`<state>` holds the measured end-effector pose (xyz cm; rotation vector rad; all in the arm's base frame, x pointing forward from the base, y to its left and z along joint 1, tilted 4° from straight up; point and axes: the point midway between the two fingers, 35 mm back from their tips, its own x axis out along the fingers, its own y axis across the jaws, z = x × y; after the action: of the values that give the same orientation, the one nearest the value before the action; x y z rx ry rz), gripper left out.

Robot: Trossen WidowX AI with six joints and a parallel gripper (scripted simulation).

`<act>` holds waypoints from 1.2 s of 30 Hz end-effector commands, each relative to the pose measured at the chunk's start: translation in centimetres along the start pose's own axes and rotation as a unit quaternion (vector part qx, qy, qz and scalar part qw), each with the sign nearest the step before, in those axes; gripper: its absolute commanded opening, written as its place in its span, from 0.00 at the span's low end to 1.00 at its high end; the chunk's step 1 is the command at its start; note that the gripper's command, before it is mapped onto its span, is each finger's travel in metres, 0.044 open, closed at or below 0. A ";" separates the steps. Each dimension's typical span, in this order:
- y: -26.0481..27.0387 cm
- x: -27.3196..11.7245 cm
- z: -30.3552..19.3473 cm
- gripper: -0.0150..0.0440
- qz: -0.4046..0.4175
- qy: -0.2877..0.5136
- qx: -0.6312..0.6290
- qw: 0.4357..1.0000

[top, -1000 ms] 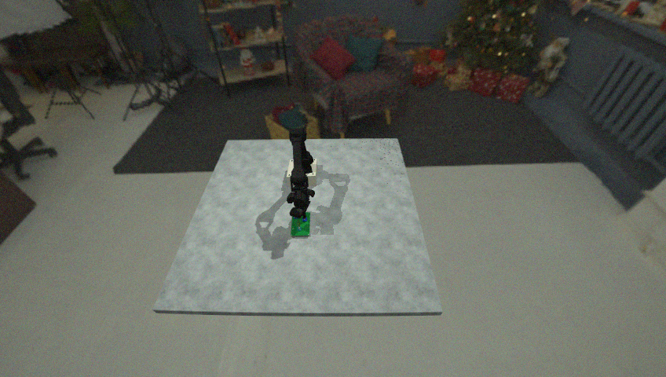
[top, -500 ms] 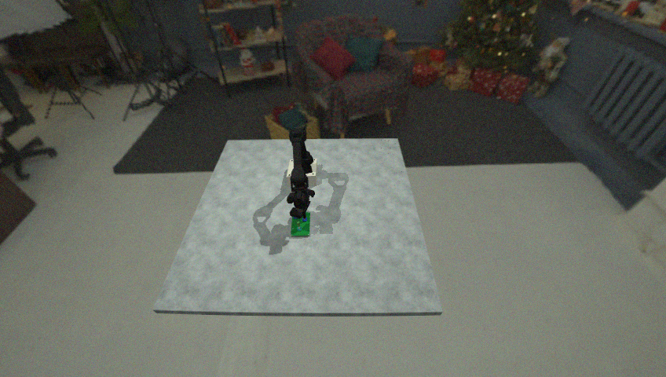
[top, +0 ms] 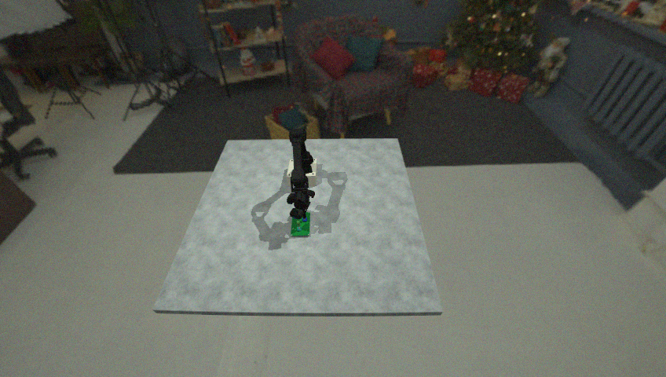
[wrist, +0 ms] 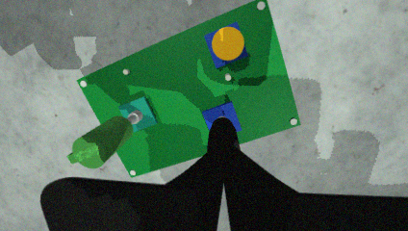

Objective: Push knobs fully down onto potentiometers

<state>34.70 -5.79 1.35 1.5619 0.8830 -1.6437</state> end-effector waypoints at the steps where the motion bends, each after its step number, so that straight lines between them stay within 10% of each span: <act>1: 0.0 0.1 0.1 0.25 0.001 -0.002 0.001 1.000; 36: 0.0 0.4 0.1 0.25 0.001 -0.002 0.001 1.000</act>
<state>34.66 -5.79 1.19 1.5615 0.8834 -1.6445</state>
